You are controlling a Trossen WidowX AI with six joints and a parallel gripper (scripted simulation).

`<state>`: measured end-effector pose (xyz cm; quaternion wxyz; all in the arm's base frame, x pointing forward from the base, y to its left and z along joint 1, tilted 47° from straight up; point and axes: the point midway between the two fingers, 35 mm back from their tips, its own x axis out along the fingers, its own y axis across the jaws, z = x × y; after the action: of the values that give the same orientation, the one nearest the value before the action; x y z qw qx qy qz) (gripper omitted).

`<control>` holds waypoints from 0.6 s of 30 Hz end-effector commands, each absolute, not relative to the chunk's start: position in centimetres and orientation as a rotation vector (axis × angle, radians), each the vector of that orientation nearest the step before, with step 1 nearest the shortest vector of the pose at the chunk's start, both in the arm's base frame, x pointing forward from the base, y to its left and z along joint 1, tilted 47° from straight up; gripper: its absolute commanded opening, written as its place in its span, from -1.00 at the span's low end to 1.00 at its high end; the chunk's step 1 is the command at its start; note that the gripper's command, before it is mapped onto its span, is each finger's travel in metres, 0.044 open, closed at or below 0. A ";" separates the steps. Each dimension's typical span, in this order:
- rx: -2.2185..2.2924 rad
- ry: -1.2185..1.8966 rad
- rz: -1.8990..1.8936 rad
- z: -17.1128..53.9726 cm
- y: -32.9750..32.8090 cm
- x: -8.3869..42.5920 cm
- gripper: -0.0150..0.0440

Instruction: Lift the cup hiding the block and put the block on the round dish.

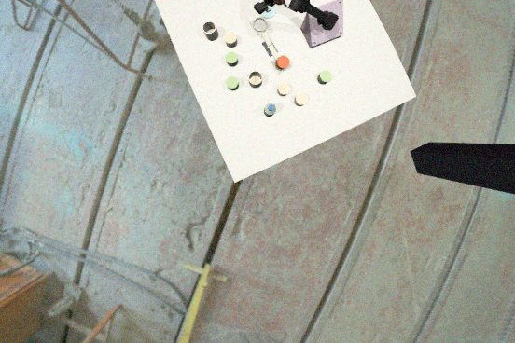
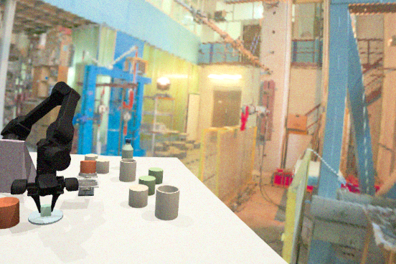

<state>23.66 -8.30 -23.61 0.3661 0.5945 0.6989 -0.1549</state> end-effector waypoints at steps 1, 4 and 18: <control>1.527 1.796 -0.397 -23.6 -8.3 23.7 0.22; 1.527 1.796 -0.397 -23.6 -8.3 23.7 0.49; 1.534 1.782 -0.412 -20.6 -11.8 24.0 1.00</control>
<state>23.86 -10.64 -21.64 0.3646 0.6009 0.6924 -0.1630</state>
